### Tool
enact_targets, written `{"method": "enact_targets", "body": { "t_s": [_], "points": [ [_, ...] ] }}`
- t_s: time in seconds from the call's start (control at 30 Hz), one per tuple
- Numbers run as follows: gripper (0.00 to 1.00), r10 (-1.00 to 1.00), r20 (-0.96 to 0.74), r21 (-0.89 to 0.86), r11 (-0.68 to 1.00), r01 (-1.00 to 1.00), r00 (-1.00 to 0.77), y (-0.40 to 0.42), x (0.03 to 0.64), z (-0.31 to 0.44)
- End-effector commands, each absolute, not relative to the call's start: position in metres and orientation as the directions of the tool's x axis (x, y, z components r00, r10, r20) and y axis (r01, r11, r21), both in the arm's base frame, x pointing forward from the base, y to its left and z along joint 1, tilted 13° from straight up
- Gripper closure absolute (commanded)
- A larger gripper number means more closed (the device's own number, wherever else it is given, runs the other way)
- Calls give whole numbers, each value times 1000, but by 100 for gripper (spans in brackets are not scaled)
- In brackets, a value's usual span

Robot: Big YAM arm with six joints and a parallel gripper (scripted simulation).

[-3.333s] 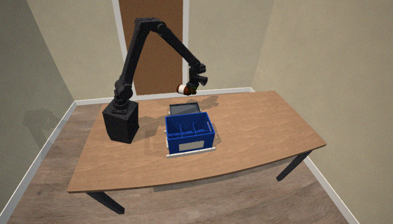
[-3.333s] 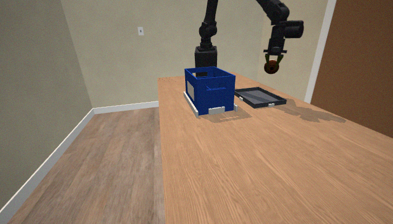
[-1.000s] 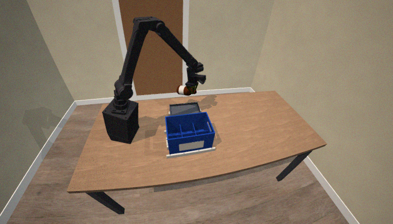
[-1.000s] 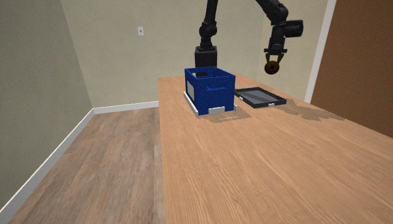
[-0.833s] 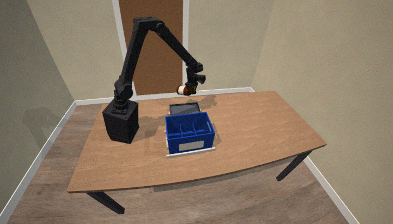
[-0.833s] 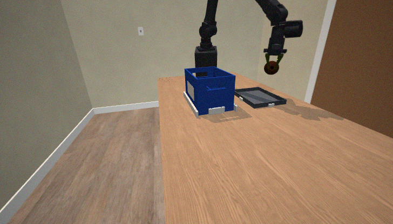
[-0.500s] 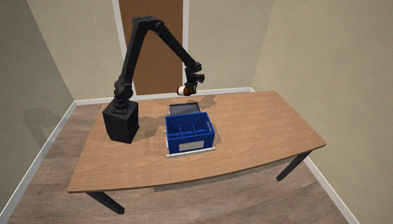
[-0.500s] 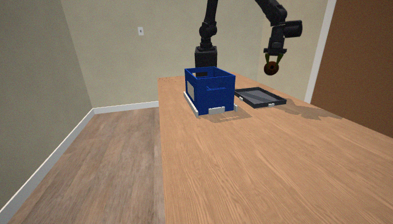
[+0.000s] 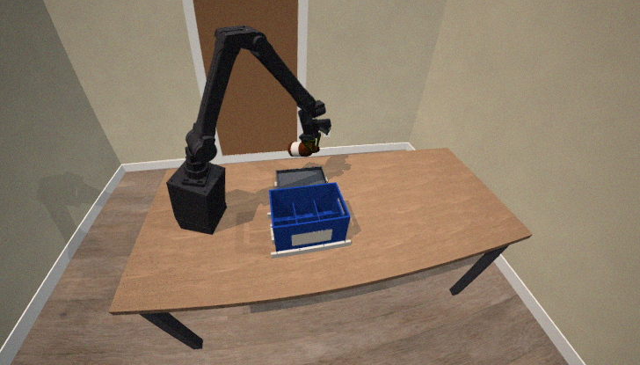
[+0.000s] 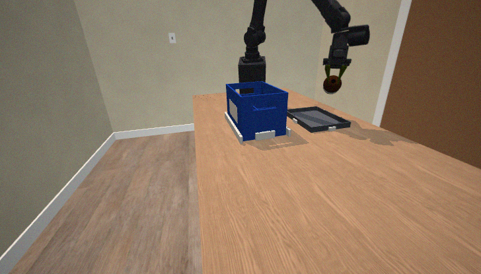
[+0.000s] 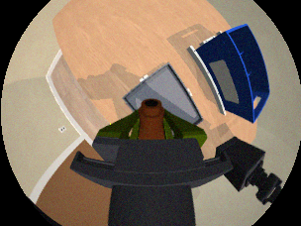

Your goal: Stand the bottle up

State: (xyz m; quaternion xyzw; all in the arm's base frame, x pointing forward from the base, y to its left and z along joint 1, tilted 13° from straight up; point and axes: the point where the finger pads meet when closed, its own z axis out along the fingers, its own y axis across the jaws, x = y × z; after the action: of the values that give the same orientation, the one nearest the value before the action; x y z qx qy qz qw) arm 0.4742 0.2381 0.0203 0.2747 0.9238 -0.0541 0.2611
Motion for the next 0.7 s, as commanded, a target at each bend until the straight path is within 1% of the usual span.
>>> {"method": "enact_targets", "body": {
  "t_s": [0.0,0.67],
  "points": [
    [100,497,-543,123,845,521,-677,255,481,51],
    [100,500,-550,130,843,522,-669,255,485,54]
  ]
}}
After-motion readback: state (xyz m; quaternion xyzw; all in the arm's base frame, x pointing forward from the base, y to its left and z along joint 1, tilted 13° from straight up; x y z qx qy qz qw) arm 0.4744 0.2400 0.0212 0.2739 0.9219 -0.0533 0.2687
